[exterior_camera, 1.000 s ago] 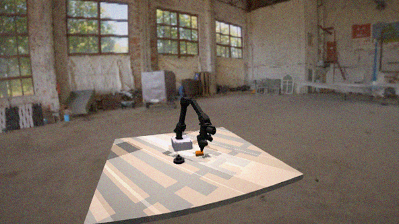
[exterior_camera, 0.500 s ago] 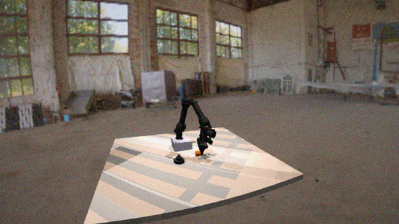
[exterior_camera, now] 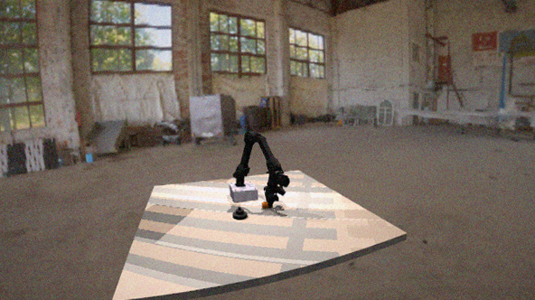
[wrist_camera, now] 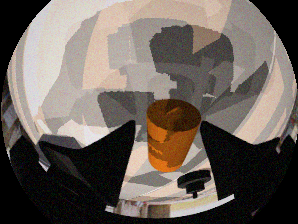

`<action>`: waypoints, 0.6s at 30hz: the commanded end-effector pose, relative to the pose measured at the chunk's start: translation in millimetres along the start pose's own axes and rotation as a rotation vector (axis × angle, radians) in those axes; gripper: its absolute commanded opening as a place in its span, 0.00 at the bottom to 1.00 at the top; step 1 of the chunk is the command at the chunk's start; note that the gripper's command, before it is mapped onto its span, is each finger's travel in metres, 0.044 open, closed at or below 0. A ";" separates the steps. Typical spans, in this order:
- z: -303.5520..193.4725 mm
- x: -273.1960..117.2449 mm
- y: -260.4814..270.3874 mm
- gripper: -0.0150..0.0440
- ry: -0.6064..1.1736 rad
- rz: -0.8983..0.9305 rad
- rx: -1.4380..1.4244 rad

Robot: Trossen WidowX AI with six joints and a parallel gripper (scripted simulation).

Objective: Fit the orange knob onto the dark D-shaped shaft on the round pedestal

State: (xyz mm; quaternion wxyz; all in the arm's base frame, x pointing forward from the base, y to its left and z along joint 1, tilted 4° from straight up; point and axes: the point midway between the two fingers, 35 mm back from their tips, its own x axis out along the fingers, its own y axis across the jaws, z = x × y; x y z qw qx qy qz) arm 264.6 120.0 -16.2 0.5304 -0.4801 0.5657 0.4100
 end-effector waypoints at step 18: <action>0.0 0.6 -0.6 0.56 0.001 -0.003 -0.001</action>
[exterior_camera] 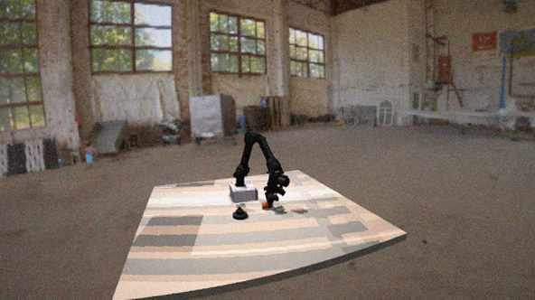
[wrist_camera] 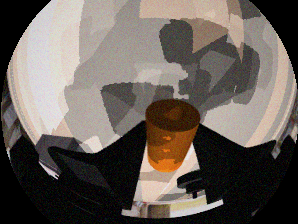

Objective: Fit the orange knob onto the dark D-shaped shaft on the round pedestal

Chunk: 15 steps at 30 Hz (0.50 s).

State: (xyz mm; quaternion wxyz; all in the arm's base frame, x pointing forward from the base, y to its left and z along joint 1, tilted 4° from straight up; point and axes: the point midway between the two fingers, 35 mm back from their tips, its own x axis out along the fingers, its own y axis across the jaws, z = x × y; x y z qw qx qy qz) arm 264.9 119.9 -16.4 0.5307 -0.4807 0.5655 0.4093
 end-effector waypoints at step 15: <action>-10.9 -5.7 -0.3 0.56 -0.187 0.000 0.000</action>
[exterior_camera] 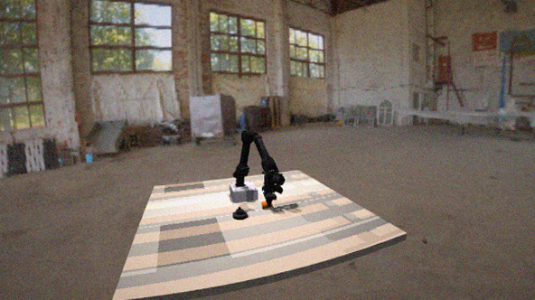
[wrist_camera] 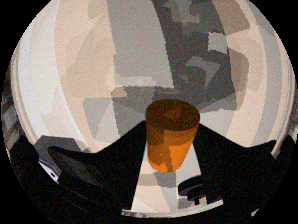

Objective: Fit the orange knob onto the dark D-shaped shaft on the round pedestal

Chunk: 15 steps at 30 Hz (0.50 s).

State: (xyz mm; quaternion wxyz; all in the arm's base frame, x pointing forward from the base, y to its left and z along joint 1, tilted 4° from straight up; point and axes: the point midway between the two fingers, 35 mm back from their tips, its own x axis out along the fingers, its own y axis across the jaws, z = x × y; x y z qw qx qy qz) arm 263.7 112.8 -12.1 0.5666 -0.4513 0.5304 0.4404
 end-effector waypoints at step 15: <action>-18.1 -8.8 -0.1 0.56 -0.299 -0.003 -0.004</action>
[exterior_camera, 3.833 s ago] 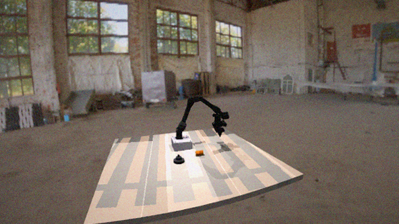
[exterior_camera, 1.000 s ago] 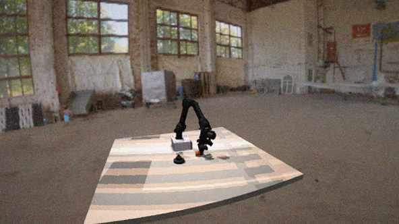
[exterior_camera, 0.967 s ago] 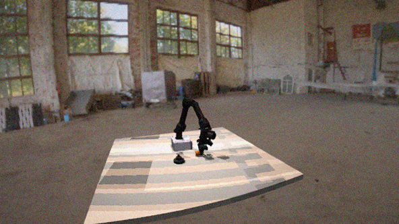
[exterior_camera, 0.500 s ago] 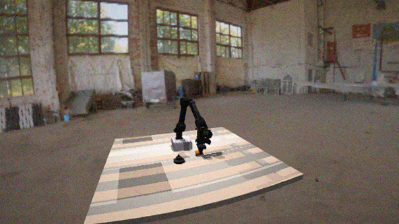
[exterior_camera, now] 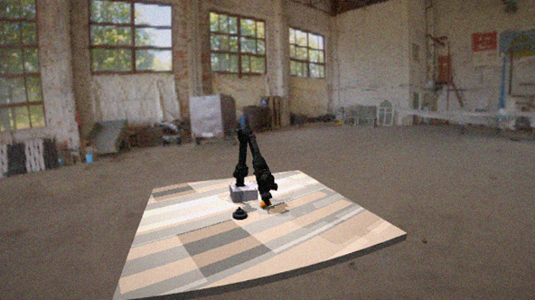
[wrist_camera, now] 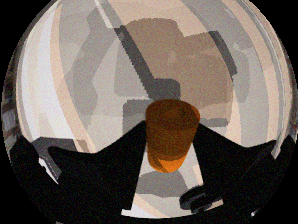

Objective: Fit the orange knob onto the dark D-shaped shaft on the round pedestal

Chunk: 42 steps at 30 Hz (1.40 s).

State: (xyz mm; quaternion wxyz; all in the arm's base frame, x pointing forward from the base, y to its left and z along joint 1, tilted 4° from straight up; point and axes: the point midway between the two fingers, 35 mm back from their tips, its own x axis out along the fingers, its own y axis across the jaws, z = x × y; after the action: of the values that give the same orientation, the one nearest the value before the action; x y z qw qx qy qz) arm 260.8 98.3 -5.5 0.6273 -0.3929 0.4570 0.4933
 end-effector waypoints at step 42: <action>-49.2 -10.6 1.1 0.56 -0.758 0.000 -0.007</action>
State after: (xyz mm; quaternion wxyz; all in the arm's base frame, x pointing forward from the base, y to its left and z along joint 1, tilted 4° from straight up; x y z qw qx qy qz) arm 250.2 52.0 -7.4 0.7451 -0.2012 0.2102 0.6002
